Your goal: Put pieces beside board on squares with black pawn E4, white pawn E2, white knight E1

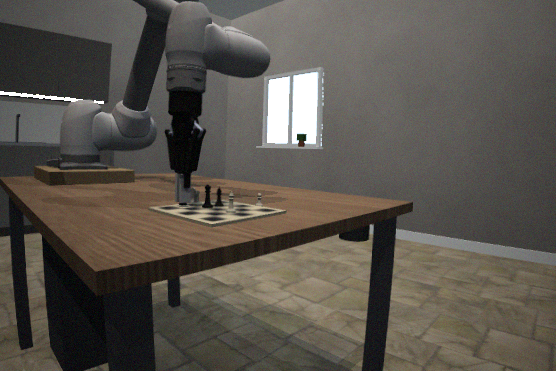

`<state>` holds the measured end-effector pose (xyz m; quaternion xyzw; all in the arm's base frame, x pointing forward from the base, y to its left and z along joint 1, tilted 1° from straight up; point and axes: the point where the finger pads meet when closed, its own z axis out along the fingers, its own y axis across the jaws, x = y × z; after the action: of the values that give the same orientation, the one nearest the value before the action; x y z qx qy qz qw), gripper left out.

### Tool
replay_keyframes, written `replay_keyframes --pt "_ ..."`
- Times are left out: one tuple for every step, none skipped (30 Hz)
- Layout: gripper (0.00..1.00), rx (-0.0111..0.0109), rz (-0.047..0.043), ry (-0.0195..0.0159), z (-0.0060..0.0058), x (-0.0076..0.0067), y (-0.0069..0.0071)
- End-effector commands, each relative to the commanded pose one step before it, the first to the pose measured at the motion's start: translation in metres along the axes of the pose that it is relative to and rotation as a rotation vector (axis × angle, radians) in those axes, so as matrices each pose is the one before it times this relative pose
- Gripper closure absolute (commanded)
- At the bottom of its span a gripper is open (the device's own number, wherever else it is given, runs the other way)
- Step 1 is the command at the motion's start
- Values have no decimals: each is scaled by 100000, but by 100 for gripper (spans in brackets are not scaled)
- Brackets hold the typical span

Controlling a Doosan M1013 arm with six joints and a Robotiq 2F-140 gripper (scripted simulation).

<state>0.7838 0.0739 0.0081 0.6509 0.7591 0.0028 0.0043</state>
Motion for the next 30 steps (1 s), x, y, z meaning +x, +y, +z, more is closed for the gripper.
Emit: replay_keyframes --pt "100 -18 -2 17 21 4 1" --pt "100 0 0 0 25 0 0" --pt "100 0 0 0 27 0 0" --pt "100 0 0 0 29 0 0" --pt "100 0 0 0 29 0 0" --pt "100 0 0 0 29 0 0" --pt "100 0 0 0 29 0 0" --pt "100 0 0 0 27 0 0" --pt "100 0 0 0 25 0 0" --pt "100 0 0 0 22 0 0" --pt "100 0 0 0 18 0 0" --pt "100 0 0 0 15 0 0" --pt "100 0 0 0 11 0 0" --pt "100 0 0 0 7 0 0" --pt "100 0 0 0 0 0 0" --pt "100 0 0 0 0 0 0" --pt "100 0 0 0 4 0 0" --pt "100 0 0 0 2 0 0" --pt "100 0 0 0 0 0 0" --pt "100 0 0 0 0 0 0" --pt "100 0 0 0 0 0 0" --pt "100 0 0 0 0 0 0" --pt "100 0 0 0 0 0 0" --pt "100 0 0 0 0 0 0" --pt "100 0 0 0 0 0 0" --pt "100 0 0 0 0 0 0" --pt "100 0 0 0 0 0 0" --pt "100 0 0 0 0 0 0" --pt "100 0 0 0 0 0 0" --pt "100 0 0 0 0 0 0"
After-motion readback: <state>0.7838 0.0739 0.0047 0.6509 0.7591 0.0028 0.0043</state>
